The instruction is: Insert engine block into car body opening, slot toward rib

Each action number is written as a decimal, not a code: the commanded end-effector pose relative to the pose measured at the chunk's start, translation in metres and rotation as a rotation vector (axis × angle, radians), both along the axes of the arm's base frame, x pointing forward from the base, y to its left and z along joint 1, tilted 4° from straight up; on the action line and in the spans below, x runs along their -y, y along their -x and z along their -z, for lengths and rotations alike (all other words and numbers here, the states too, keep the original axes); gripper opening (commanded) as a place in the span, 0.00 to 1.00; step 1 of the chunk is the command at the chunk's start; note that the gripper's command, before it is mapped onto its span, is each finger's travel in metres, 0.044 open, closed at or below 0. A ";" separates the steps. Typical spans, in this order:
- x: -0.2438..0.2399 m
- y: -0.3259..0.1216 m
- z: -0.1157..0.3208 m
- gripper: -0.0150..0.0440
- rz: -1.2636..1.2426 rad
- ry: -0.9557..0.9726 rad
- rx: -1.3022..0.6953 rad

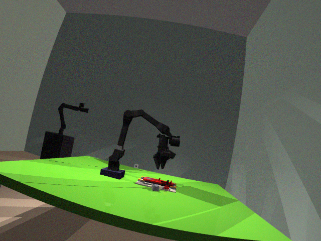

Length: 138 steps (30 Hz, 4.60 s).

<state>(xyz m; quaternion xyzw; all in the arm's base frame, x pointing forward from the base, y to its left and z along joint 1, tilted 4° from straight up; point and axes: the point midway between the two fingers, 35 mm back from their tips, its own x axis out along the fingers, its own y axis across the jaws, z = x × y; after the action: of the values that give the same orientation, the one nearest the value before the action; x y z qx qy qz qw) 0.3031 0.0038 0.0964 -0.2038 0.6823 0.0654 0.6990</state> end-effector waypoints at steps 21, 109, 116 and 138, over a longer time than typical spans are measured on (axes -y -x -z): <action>0.108 -0.004 0.065 1.00 0.144 -0.161 -0.082; 0.116 -0.004 -0.016 0.25 0.144 -0.160 -0.082; 0.116 -0.003 -0.011 0.25 0.142 -0.167 -0.060; 0.122 0.014 -0.004 0.25 0.084 -0.351 0.490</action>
<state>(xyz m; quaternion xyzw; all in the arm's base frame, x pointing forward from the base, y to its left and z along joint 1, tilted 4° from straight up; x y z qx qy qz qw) 0.2916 -0.1185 0.1011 -0.0622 0.5127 0.0986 0.8506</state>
